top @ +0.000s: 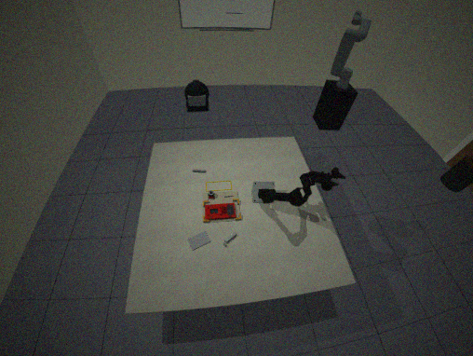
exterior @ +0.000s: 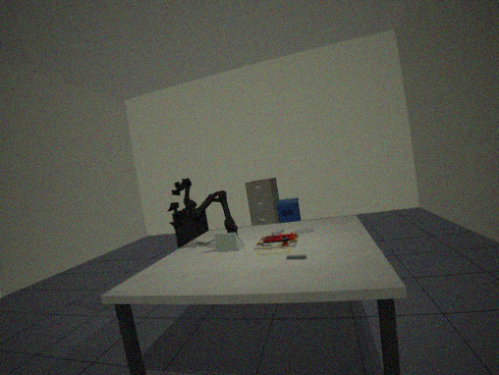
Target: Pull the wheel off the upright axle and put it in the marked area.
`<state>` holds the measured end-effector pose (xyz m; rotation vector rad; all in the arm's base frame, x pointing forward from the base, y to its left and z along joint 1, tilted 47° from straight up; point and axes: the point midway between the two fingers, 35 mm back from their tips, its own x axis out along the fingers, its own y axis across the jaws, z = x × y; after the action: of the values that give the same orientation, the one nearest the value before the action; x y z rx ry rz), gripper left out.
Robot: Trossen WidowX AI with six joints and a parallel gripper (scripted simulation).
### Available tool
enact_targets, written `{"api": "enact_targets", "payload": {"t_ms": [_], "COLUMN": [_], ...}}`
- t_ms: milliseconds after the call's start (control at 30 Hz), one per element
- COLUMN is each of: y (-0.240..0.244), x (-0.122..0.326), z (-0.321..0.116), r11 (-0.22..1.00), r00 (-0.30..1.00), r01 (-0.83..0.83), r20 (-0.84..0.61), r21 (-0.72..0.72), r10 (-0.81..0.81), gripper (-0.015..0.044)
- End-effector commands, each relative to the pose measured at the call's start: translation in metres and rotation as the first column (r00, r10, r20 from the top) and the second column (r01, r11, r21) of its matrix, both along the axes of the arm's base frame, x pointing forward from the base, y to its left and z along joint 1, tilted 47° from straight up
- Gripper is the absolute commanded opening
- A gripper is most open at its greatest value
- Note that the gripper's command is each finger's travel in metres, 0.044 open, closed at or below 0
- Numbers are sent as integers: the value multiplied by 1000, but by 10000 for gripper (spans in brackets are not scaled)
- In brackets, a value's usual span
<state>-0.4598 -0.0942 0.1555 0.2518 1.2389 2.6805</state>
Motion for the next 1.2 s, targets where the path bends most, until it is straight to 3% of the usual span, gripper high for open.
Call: {"api": "enact_targets", "payload": {"t_ms": [0, 100, 733, 1167], "y": [-1, -21, -166, -259], "x": [0, 6, 57, 122], "z": [-1, -11, -47, -78], "r11": [1000, 998, 844, 570], "r00": [1000, 998, 864, 665], "r01": [-3, -52, -479, -743], "r20": [3, 45, 298, 483], "r21": [3, 40, 241, 352], "r10": [3, 51, 405, 569], "gripper": [374, 300, 300, 300]}}
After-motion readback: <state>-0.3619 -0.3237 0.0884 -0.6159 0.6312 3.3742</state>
